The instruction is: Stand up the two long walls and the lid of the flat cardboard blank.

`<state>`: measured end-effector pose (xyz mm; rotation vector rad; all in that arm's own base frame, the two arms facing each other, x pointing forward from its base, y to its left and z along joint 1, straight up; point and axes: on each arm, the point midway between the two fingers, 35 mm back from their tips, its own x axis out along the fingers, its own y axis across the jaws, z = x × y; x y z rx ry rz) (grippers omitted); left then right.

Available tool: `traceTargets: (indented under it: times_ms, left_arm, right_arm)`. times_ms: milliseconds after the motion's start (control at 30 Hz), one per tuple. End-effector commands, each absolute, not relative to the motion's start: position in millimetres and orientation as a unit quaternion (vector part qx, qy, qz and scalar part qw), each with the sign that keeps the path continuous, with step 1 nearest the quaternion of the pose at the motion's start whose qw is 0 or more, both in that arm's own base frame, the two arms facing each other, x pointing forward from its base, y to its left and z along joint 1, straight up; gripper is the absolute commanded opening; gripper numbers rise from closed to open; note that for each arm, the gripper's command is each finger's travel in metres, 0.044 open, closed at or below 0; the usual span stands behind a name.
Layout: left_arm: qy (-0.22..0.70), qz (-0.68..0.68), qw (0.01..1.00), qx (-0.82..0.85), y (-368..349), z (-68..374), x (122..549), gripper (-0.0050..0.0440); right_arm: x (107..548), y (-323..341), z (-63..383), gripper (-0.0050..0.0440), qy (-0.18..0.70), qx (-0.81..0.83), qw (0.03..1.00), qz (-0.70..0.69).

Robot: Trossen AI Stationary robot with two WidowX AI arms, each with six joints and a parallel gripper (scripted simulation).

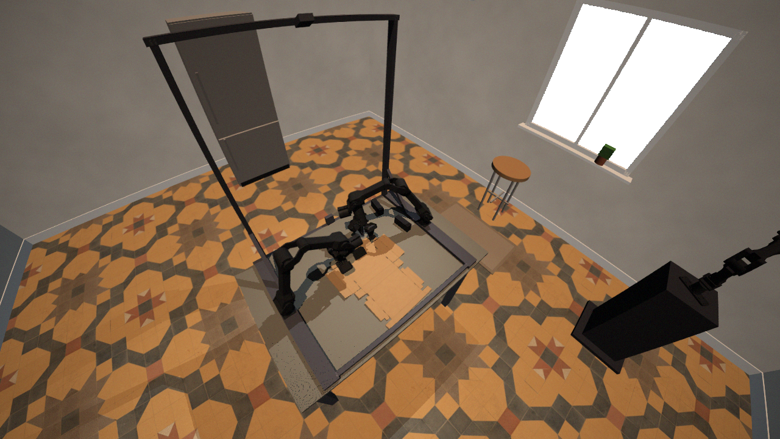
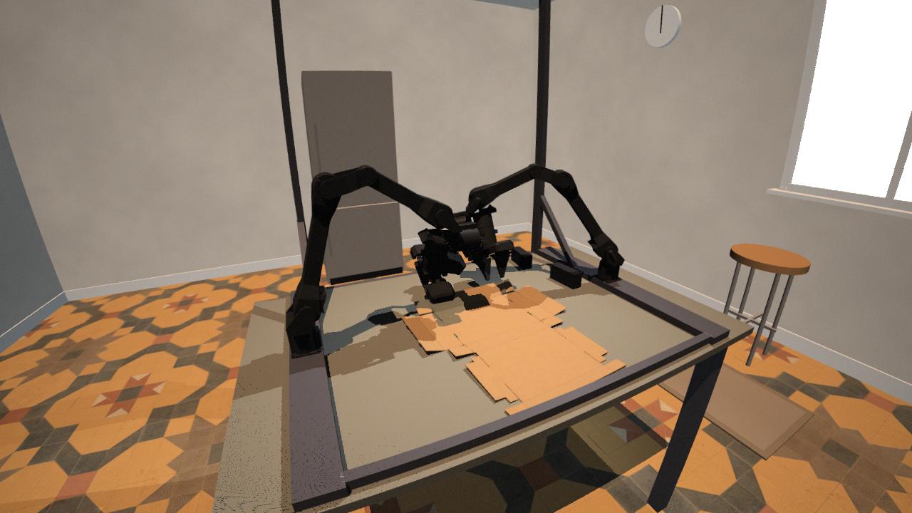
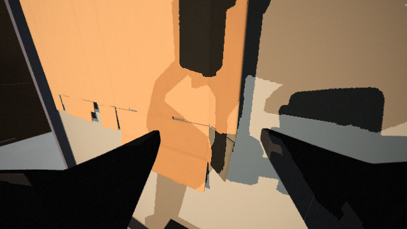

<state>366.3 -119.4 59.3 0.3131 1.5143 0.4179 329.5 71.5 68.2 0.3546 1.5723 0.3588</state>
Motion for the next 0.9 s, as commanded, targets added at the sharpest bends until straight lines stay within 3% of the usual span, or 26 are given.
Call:
traceTargets:
  times_ms: [0,433,733,800,867]
  left_arm:
    - [0.647,0.245,0.694,0.198,-128,73,373,0.0398]
    - [0.624,0.267,0.695,0.236,-133,80,374,0.0398]
    - [0.624,0.267,0.695,0.236,-133,80,374,0.0182]
    - [0.624,0.267,0.695,0.236,-133,80,374,0.0182]
    - [0.624,0.267,0.695,0.236,-133,80,374,0.0134]
  right_arm:
    - [332,71,75,0.0198,0.693,0.155,0.686,0.161]
    - [332,71,75,0.0198,0.693,0.155,0.686,0.161]
    - [345,63,68,0.0198,0.708,0.293,0.642,0.012]
    - [345,63,68,0.0198,0.708,0.293,0.642,0.012]
    - [349,61,65,0.0198,0.706,0.337,0.621,-0.038]
